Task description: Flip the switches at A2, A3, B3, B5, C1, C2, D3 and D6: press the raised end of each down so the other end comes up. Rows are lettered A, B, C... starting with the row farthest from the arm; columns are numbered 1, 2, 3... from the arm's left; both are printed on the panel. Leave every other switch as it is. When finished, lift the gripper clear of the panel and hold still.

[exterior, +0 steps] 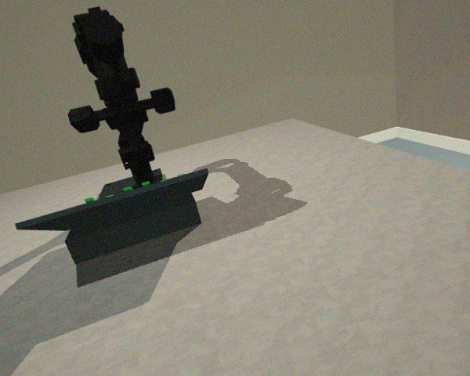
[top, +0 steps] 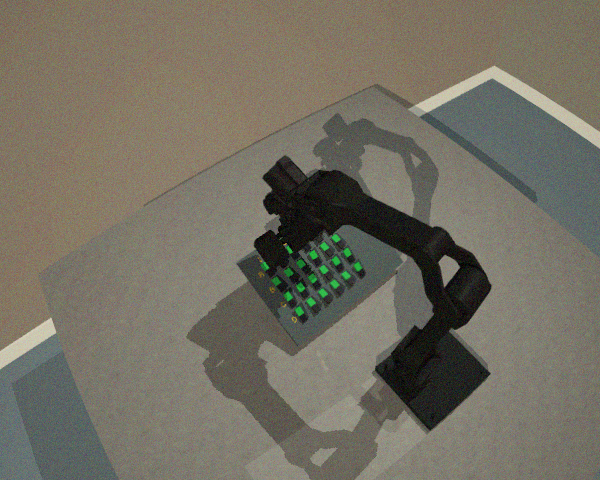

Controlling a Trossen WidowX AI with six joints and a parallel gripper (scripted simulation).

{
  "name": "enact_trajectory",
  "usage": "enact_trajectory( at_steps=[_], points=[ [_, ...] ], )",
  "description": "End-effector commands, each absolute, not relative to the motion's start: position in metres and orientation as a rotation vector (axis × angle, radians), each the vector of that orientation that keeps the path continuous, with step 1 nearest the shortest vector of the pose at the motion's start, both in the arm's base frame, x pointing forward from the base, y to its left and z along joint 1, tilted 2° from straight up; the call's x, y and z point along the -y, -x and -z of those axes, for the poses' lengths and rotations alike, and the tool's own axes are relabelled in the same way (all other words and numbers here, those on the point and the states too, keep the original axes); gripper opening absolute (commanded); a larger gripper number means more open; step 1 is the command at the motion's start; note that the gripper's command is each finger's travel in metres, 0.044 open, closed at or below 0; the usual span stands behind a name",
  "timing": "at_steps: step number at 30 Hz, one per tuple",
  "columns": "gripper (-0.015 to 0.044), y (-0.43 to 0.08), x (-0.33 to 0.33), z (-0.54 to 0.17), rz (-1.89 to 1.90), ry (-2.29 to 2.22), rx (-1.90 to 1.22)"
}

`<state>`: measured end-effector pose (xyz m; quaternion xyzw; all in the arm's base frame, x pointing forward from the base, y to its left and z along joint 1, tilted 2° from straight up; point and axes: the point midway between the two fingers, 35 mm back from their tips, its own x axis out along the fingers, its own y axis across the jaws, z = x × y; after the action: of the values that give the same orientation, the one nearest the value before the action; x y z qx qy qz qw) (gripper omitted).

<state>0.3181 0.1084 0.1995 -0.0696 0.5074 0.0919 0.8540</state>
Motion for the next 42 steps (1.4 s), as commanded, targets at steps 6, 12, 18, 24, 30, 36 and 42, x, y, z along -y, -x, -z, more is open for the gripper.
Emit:
enact_trajectory(
  at_steps=[6, 12, 18, 24, 30, 36, 42],
  points=[
    [0.0000, -0.331, -0.108, -0.171, -0.199, 0.153, -1.099],
    [0.0000, -0.335, -0.109, -0.162, -0.199, 0.153, -1.099],
    [0.0000, -0.338, -0.109, -0.158, -0.199, 0.153, -1.099],
    [0.0000, -0.342, -0.110, -0.150, -0.199, 0.153, -1.099],
    [0.0000, -0.342, -0.110, -0.150, -0.199, 0.153, -1.099],
    [0.0000, -0.342, -0.110, -0.150, -0.199, 0.153, -1.099],
    [0.0000, -0.342, -0.110, -0.150, -0.199, 0.153, -1.099]
  ],
)
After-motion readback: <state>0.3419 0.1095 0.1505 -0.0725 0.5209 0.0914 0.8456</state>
